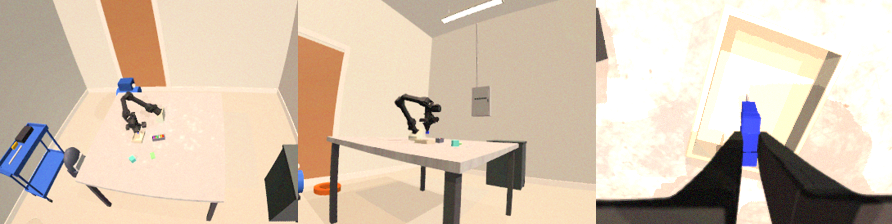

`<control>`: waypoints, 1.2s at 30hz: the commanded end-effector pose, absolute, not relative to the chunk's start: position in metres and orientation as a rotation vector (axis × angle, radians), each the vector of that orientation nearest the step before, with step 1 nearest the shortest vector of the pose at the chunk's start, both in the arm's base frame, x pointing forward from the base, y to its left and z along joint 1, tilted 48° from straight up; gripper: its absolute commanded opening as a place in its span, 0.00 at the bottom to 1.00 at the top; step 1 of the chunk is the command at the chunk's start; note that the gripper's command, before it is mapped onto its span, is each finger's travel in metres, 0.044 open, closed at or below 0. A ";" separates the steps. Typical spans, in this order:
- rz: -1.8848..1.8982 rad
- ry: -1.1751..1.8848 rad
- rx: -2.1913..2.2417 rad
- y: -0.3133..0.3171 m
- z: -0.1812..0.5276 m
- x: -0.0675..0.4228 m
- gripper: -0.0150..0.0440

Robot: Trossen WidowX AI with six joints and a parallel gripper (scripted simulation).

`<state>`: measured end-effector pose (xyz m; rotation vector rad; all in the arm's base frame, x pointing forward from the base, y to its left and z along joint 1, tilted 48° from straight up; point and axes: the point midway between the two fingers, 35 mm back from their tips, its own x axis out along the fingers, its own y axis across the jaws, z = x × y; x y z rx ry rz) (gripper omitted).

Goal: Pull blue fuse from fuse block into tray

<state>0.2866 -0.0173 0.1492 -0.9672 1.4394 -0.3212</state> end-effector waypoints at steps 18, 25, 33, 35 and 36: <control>-0.326 1.438 -0.976 -0.043 0.150 0.287 0.25; -0.327 1.437 -0.977 -0.051 0.142 0.288 0.25; -0.328 1.437 -0.978 -0.058 0.136 0.290 0.25; -0.327 1.436 -0.972 -0.055 0.138 0.290 0.30; -0.327 1.436 -0.972 -0.055 0.138 0.290 0.34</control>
